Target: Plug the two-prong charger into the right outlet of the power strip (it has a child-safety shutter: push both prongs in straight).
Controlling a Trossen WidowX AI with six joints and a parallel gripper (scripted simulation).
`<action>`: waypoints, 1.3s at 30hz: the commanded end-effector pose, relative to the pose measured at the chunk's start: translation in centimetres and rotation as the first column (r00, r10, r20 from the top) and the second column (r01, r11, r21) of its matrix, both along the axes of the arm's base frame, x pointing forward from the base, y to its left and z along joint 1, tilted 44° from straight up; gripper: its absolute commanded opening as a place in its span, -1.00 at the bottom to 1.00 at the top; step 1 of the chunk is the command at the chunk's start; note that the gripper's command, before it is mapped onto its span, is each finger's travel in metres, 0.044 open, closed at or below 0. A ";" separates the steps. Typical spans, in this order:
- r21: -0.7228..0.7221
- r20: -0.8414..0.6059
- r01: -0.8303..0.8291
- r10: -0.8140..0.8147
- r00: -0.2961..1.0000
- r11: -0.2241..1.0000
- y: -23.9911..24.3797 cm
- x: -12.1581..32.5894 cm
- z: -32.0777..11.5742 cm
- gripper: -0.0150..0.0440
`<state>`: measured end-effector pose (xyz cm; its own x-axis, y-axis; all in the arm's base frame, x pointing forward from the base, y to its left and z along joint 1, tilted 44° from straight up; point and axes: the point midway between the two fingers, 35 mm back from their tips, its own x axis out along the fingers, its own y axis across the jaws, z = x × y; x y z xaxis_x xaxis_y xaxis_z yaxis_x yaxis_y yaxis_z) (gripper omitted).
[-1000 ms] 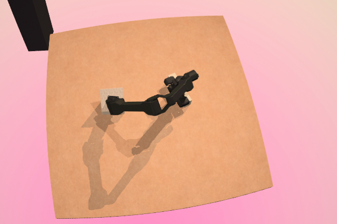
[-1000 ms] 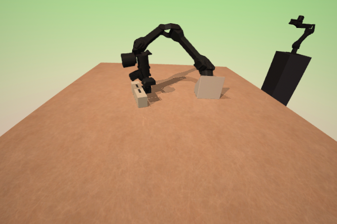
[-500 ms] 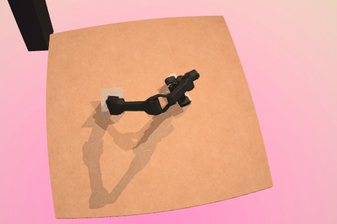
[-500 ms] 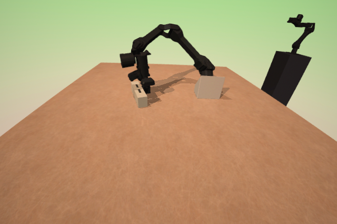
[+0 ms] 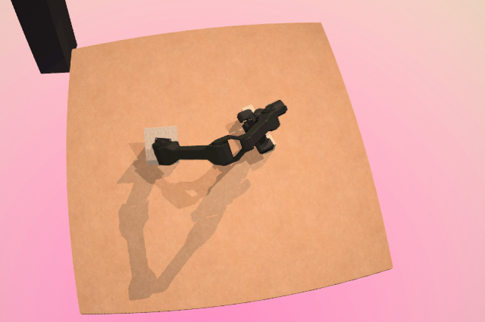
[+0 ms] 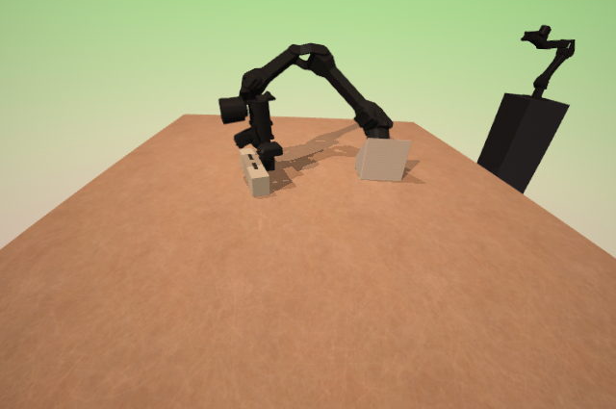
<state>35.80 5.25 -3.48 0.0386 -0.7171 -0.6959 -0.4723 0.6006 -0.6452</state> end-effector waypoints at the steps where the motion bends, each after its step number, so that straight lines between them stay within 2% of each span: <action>1: 0.011 0.032 -0.001 0.001 0.999 1.000 0.2 0.7 0.0 -0.49; 39: 0.011 0.032 -0.001 0.001 0.999 1.000 0.3 0.7 0.2 -0.49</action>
<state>35.87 5.28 -3.35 0.0419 -0.7155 -0.6973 -0.4688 0.6023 -0.6461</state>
